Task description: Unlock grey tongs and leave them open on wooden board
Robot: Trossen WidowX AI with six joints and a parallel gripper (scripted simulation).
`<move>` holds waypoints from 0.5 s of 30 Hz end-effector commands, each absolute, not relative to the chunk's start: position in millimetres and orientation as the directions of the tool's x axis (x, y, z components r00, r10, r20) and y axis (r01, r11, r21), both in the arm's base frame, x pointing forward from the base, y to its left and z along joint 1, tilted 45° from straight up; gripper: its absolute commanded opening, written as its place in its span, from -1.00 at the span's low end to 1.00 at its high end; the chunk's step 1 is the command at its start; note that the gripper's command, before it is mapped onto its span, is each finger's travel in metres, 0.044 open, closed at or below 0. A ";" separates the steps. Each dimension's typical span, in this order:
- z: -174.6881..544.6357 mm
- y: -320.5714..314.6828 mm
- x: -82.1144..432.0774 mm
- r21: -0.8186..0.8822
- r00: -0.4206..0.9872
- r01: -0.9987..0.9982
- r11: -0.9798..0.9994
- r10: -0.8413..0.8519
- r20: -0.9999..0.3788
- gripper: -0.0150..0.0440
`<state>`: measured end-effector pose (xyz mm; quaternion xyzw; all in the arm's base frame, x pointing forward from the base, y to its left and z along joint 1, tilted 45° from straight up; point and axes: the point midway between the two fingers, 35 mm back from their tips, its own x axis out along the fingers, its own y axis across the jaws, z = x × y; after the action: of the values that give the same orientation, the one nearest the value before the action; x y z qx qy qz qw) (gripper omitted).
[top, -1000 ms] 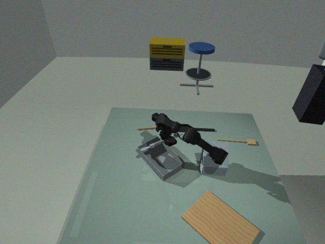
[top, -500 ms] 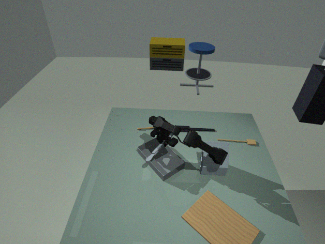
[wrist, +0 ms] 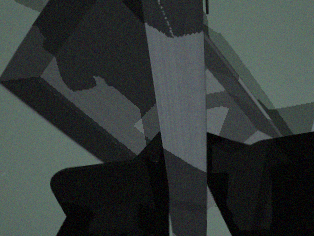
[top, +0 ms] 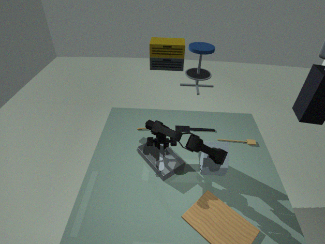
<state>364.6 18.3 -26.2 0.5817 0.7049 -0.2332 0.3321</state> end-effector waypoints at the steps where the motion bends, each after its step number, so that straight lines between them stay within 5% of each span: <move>1: -15.0 24.5 365.1 0.178 -0.096 0.927 0.330 0.668 -0.738 -1.00; 15: 13.5 48.4 365.7 0.499 -0.092 0.586 0.638 0.664 -0.742 -1.00</move>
<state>366.3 44.1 4.5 0.4549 0.7411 -0.0134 0.4936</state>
